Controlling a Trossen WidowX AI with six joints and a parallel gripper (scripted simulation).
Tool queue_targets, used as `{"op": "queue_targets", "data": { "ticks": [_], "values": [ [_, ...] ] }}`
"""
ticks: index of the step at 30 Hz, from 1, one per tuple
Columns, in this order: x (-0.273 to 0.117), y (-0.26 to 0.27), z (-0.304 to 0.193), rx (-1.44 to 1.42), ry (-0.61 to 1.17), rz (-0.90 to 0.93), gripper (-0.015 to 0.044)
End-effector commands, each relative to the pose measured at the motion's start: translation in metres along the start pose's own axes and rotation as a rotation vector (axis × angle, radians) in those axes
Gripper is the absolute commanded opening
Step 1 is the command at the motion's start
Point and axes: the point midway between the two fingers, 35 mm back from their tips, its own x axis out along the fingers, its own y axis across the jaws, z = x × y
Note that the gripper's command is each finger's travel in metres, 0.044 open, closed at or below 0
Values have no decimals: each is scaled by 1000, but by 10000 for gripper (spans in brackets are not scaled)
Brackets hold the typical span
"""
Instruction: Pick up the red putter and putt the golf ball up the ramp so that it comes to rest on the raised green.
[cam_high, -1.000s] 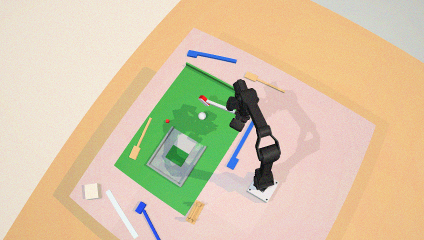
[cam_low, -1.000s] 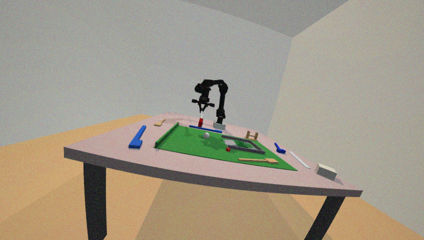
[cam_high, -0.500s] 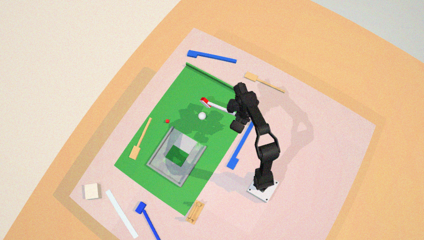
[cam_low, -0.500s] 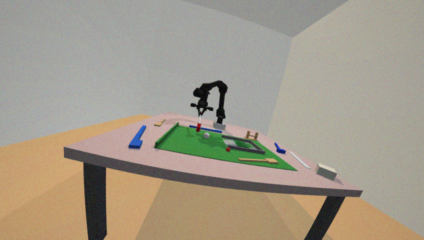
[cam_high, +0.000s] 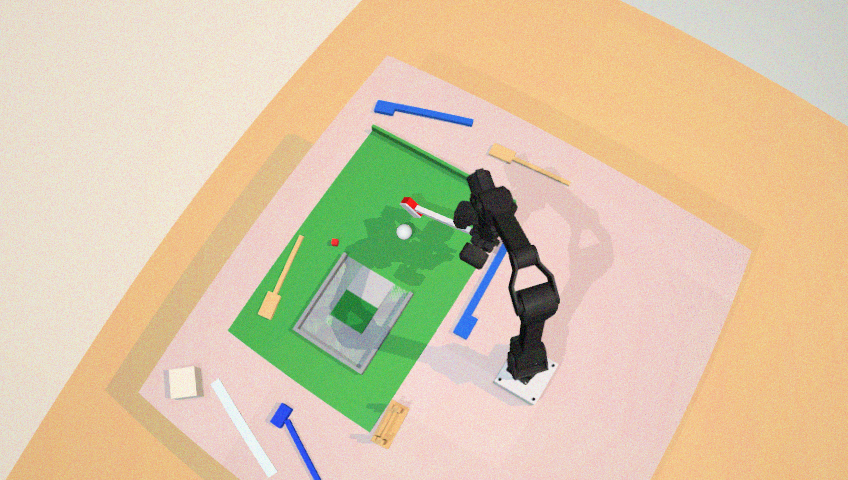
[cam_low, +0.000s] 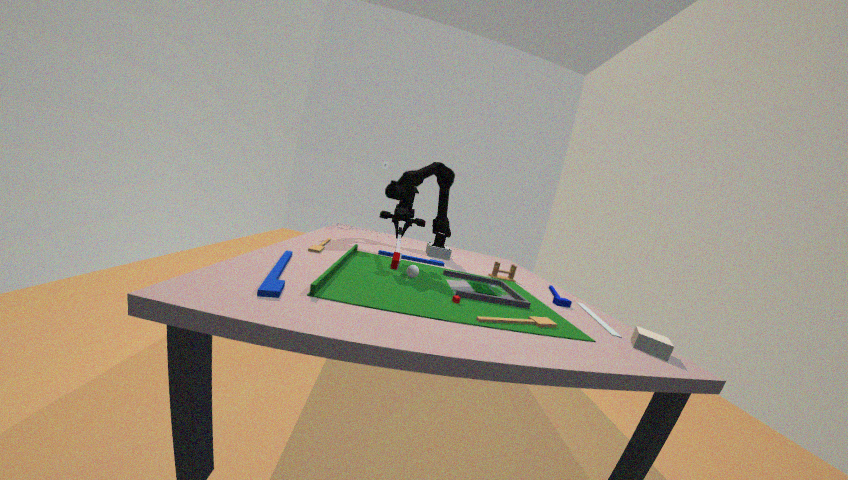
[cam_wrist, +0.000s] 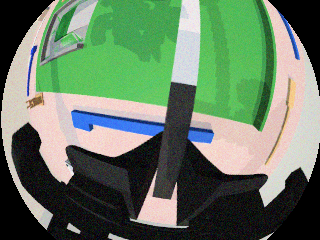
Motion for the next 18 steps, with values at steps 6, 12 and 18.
{"op": "queue_targets", "data": {
  "ticks": [6, 12, 18],
  "values": [
    [14, 0, 0, 5, -2, -1, 0],
    [11, 0, 0, 0, 0, 0, 0],
    [11, -2, 0, 1, 0, 0, 0]
  ]
}}
